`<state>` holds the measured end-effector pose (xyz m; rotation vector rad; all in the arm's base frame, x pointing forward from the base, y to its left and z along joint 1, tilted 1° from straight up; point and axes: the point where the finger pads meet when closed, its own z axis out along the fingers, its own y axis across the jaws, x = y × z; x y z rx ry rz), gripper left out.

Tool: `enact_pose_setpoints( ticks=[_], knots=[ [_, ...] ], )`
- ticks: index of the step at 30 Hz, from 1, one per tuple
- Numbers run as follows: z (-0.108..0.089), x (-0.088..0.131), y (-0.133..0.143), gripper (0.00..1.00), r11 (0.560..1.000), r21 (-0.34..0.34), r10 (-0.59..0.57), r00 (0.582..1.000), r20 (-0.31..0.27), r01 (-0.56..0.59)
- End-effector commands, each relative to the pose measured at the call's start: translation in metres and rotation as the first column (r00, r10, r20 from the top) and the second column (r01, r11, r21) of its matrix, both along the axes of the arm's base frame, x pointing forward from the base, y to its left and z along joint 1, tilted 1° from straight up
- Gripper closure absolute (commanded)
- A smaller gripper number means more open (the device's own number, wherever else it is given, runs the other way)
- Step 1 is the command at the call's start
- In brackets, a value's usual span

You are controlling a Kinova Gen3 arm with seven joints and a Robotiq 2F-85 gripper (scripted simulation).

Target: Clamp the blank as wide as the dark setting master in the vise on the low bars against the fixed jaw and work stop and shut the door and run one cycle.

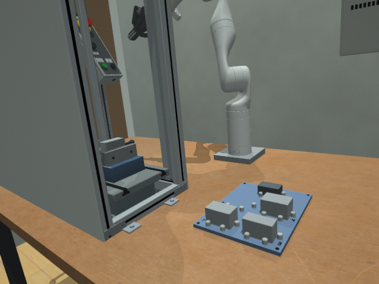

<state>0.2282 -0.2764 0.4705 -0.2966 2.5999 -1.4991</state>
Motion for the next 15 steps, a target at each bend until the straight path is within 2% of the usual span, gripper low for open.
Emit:
enact_pose_setpoints(
  ticks=[1,11,15],
  knots=[
    [-0.005,0.003,-0.01,0.9,1.0,-0.001,0.0,1.0,0.001,0.0],
    [-0.005,0.003,-0.01,0.9,1.0,-0.001,0.0,1.0,0.001,0.0],
    [-0.017,0.008,-0.03,0.9,1.0,-0.001,0.0,1.0,0.001,0.0]
  ],
)
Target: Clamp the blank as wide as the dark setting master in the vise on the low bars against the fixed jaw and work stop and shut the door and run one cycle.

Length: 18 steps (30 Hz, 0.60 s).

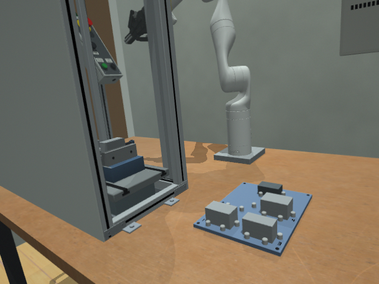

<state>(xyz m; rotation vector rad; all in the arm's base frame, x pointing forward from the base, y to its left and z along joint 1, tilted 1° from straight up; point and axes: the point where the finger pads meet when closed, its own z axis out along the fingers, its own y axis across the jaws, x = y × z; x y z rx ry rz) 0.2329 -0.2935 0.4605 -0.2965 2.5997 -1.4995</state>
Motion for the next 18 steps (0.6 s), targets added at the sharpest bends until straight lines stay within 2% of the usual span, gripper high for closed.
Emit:
enact_pose_setpoints(
  ticks=[1,13,18],
  knots=[
    [-0.01,0.005,-0.018,0.9,1.0,-0.001,0.0,1.0,0.001,0.0],
    [-0.01,0.005,-0.018,0.9,1.0,-0.001,0.0,1.0,0.001,0.0],
    [-0.025,0.011,-0.043,0.9,1.0,-0.001,0.0,1.0,0.001,0.0]
  ],
)
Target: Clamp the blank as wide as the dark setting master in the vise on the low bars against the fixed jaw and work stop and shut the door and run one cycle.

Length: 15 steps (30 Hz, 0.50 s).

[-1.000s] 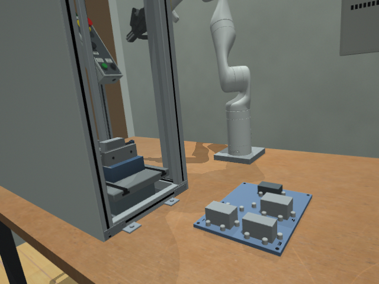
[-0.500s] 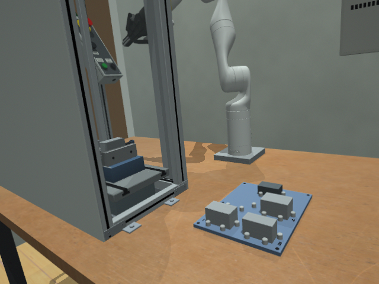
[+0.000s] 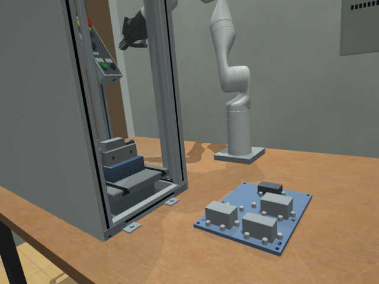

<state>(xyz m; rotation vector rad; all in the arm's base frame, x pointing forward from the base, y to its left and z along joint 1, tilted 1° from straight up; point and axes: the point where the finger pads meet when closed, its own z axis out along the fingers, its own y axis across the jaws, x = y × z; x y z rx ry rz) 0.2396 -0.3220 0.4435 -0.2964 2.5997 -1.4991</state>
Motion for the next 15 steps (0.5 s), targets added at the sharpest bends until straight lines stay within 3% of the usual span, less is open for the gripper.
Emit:
enact_pose_setpoints(
  ticks=[1,15],
  knots=[
    [-0.008,0.004,-0.015,0.9,1.0,-0.001,0.0,1.0,0.001,0.0],
    [-0.014,0.007,-0.025,0.9,1.0,-0.001,0.0,1.0,0.001,0.0]
  ],
)
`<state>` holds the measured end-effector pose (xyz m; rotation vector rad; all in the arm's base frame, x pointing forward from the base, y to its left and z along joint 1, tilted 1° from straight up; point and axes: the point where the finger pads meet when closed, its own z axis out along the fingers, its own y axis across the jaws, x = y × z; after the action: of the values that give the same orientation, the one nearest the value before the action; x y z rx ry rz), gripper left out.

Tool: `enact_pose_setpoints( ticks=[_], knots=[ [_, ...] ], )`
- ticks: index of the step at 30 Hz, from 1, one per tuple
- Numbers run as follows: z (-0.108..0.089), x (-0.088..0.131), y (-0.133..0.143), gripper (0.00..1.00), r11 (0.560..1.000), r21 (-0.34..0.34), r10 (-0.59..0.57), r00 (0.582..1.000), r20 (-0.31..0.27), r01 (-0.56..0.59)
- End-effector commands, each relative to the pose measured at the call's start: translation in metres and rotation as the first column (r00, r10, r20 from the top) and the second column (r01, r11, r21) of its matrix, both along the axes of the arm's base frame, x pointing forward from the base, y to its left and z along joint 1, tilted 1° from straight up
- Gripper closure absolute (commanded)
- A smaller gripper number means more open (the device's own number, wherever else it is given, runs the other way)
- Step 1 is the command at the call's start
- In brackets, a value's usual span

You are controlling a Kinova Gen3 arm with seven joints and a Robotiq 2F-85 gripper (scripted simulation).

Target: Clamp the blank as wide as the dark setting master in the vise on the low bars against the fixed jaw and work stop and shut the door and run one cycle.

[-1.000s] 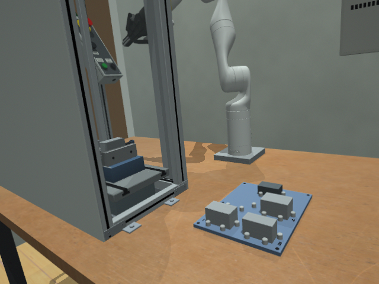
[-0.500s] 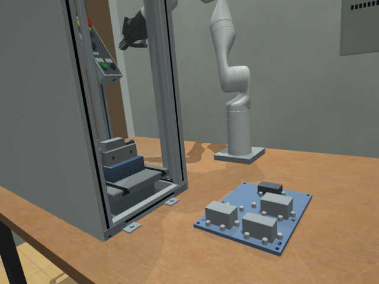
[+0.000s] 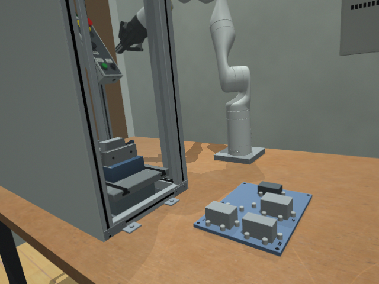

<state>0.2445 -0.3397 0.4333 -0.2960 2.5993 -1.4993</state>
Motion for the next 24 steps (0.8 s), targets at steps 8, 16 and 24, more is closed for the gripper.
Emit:
enact_pose_setpoints(
  ticks=[8,16,24],
  knots=[
    [-0.008,0.004,-0.014,0.9,1.0,-0.001,0.0,1.0,0.001,0.0],
    [-0.009,0.004,-0.016,0.9,1.0,-0.001,0.0,1.0,0.001,0.0],
    [-0.012,0.005,-0.021,0.9,1.0,-0.001,0.0,1.0,0.001,0.0]
  ],
)
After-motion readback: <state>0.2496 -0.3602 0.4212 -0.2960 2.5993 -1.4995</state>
